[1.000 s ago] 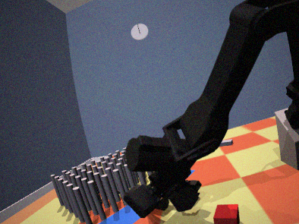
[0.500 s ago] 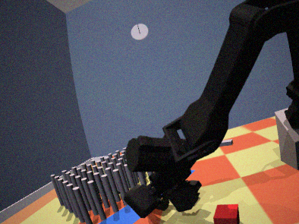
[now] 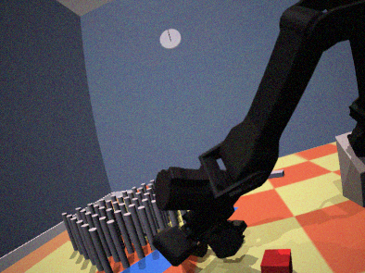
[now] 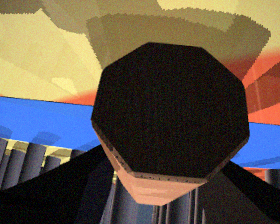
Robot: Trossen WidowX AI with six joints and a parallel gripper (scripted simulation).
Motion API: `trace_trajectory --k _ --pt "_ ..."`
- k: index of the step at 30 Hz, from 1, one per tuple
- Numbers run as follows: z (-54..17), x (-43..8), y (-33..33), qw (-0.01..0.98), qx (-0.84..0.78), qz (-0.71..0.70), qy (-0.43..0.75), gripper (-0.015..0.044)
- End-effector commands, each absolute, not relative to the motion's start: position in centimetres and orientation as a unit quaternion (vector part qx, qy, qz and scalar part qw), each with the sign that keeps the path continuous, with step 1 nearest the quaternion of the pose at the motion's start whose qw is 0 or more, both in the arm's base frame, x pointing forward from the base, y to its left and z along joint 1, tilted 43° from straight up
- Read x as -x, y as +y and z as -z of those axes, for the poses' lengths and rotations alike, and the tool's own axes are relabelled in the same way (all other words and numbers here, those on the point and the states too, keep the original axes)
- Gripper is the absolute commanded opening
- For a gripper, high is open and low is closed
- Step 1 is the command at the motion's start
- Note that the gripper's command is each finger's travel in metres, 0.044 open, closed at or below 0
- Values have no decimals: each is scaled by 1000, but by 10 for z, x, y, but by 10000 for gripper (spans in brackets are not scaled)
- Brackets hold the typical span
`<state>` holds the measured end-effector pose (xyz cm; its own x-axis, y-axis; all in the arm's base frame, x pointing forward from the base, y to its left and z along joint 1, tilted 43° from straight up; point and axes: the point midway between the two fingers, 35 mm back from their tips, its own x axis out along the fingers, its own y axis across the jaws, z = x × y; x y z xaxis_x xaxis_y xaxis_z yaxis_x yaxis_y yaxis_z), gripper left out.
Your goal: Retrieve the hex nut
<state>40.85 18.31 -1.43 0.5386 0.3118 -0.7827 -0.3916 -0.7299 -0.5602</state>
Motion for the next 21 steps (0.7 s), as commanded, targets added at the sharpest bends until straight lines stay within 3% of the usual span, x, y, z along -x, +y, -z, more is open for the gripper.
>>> trace_trajectory --k 1,21 --pt "14 -406 185 367 795 -482 26 0" --pt "7 -394 187 368 795 -481 25 0"
